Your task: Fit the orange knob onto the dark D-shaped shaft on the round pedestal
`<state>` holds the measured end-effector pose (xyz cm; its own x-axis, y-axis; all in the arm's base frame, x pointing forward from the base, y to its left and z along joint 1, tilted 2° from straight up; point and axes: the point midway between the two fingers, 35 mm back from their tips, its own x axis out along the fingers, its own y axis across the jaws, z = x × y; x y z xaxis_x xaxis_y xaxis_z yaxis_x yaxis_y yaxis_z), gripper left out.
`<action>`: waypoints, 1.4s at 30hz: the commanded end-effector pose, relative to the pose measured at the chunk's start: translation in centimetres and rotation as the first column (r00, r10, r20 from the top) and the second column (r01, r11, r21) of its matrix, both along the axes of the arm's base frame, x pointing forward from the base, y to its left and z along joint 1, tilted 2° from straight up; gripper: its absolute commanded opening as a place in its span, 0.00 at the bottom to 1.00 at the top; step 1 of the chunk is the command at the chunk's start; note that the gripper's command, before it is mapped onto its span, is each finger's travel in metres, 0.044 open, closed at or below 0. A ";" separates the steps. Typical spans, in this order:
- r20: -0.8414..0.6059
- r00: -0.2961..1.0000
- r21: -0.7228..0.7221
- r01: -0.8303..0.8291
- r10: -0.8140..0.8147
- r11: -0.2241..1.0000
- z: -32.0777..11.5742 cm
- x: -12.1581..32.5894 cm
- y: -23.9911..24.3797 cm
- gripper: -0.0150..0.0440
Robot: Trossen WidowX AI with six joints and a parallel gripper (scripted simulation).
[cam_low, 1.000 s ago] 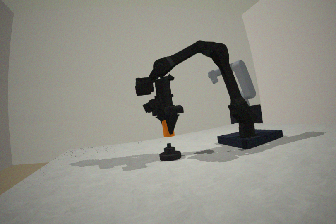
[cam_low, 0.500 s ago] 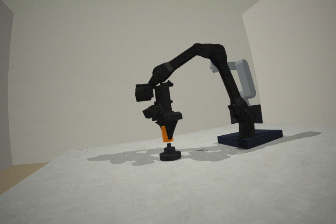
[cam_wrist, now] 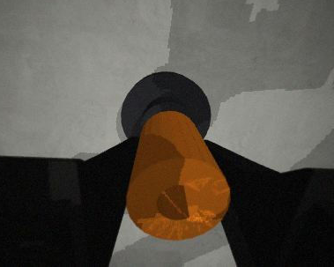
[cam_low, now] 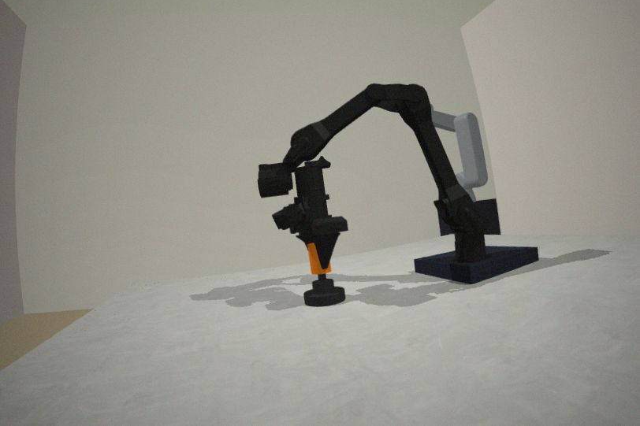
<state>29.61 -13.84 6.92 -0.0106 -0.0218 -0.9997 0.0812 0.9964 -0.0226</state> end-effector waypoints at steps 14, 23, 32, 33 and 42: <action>0.000 1.000 -0.003 -0.003 0.003 1.000 -0.2 0.0 0.0 0.25; 0.000 1.000 -0.003 -0.011 0.011 1.000 0.3 0.1 0.0 0.25; -0.005 0.978 0.000 -0.210 0.210 0.978 0.0 0.0 0.0 0.25; -0.005 0.978 0.000 -0.210 0.210 0.978 0.0 0.0 0.0 0.25; -0.005 0.978 0.000 -0.210 0.210 0.978 -0.1 0.0 0.0 0.25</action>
<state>29.58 -13.80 6.82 -0.0115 -0.0229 -0.9997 -0.1257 0.9918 -0.0213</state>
